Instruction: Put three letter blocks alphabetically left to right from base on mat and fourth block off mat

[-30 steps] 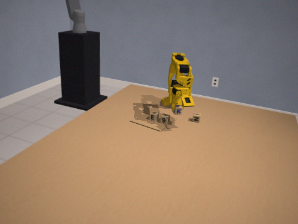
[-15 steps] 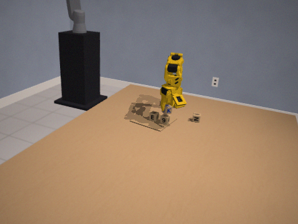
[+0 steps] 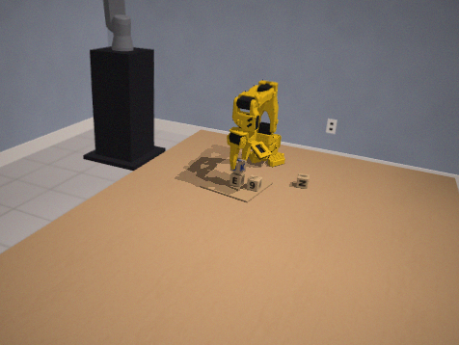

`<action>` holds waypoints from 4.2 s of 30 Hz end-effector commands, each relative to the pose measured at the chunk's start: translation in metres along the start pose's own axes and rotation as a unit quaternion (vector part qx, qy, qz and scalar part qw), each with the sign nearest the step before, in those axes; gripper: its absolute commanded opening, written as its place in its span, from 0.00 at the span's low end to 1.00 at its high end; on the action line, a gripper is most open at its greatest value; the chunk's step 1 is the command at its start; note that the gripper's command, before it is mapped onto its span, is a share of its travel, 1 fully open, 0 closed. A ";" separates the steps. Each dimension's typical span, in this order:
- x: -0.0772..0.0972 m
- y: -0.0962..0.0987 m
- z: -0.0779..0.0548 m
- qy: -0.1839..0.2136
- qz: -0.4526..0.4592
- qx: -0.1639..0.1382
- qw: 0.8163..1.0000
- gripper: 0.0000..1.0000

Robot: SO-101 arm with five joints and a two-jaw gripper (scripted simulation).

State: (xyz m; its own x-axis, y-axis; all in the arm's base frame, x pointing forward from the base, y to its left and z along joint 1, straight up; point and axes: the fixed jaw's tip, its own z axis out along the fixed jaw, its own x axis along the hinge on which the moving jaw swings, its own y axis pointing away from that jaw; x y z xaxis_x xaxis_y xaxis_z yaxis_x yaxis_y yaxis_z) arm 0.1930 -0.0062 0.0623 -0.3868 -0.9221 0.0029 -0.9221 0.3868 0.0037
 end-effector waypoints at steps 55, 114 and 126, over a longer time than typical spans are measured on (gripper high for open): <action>0.182 0.005 -0.005 0.028 -0.468 0.020 0.883 0.00; 0.211 0.024 -0.004 0.031 -0.544 0.012 0.838 0.00; 0.211 0.024 0.000 0.031 -0.544 0.012 0.838 0.00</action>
State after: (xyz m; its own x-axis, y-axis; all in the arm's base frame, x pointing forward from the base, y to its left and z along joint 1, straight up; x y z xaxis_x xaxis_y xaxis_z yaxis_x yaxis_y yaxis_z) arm 0.0870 -0.1850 0.0540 0.6852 -0.7283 -0.0039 -0.7283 -0.6852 0.0002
